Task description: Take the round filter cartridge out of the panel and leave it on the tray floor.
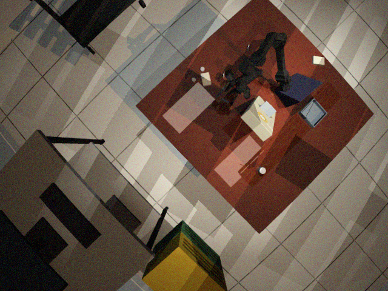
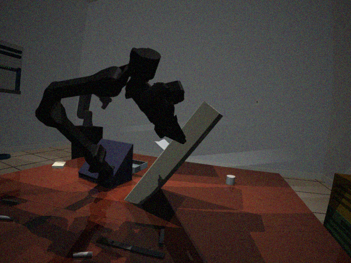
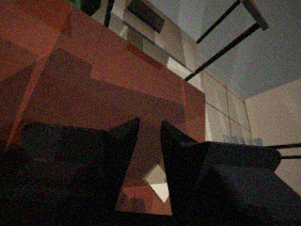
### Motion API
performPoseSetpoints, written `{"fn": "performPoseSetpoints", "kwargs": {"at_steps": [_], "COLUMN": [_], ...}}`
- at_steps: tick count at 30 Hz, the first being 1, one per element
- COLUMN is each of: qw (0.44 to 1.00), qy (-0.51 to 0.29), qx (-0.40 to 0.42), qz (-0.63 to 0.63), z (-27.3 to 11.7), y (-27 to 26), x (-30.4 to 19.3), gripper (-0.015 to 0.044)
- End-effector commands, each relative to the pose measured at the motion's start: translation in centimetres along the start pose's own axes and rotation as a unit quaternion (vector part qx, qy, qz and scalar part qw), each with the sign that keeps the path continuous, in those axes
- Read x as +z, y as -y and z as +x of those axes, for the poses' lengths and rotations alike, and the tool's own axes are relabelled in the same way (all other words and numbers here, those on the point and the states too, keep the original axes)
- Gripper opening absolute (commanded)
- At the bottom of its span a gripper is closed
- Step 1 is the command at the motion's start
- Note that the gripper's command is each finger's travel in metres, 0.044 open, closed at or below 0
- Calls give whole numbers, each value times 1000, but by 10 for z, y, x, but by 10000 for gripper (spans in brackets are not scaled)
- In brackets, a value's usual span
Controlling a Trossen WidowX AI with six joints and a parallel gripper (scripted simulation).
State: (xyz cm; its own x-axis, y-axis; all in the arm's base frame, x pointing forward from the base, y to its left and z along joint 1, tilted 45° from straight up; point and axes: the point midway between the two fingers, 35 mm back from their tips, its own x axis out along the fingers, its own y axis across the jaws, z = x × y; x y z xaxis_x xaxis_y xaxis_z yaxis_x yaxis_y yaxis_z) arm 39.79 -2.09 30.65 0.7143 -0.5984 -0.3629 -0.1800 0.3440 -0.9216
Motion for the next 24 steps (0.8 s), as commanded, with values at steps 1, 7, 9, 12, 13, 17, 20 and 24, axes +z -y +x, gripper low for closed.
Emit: {"fn": "performPoseSetpoints", "kwargs": {"at_steps": [1,7,9,12,13,17,20,24], "qw": [987,947,922,845,820,720,717,717], "qy": [54,102,107,105,104,98,98,98], "qx": [28,37,37,29,24,-1,-2,-2], "qz": [-150,-303,-370,-523,-562,-687,-690,-690], "z": [-44,-92,-103,-124,-130,-151,-152,-152], "y": [-45,-88,-108,-154,-166,-202,-202,-202], "x": [38,62,67,71,72,70,70,70], "gripper": [104,104,104,104,104,104,104,104]}}
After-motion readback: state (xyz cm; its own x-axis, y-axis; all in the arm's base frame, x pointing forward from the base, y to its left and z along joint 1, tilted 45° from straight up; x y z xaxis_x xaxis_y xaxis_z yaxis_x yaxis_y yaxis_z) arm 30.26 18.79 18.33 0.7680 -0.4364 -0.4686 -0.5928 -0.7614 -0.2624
